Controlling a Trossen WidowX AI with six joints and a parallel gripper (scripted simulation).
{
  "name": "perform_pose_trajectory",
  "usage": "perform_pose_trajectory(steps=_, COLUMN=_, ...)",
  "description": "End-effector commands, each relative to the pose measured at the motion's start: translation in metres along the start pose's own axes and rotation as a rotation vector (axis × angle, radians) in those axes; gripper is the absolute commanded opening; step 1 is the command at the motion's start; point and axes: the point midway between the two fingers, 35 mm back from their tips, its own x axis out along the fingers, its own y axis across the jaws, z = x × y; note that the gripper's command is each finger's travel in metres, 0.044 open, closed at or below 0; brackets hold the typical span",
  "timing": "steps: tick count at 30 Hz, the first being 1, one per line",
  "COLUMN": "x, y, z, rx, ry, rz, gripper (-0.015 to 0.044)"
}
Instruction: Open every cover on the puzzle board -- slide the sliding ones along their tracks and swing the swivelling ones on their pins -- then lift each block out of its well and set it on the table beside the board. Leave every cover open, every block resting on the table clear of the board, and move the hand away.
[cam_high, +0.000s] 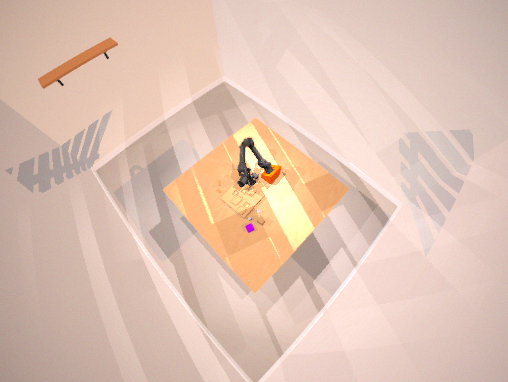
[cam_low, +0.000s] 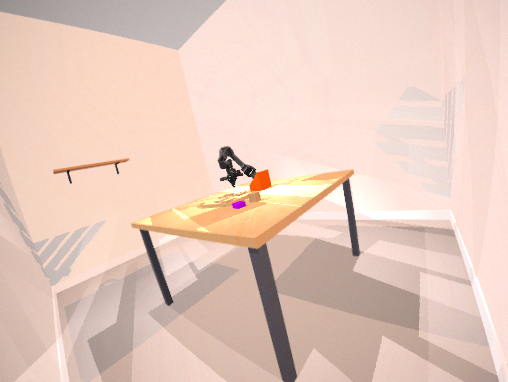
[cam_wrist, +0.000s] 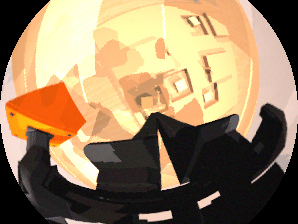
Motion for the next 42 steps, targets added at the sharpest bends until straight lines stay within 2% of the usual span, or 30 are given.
perform_pose_trajectory(steps=1, x=0.009, y=0.002, z=0.0, rx=-0.226, ry=0.0, rz=0.007, gripper=0.0)
perform_pose_trajectory(steps=16, x=0.045, y=0.005, z=-0.003, rx=-1.457, ry=-0.001, rz=0.008, gripper=0.0)
perform_pose_trajectory(steps=42, x=0.055, y=0.004, z=-0.002, rx=-1.471, ry=-0.001, rz=0.009, gripper=0.0)
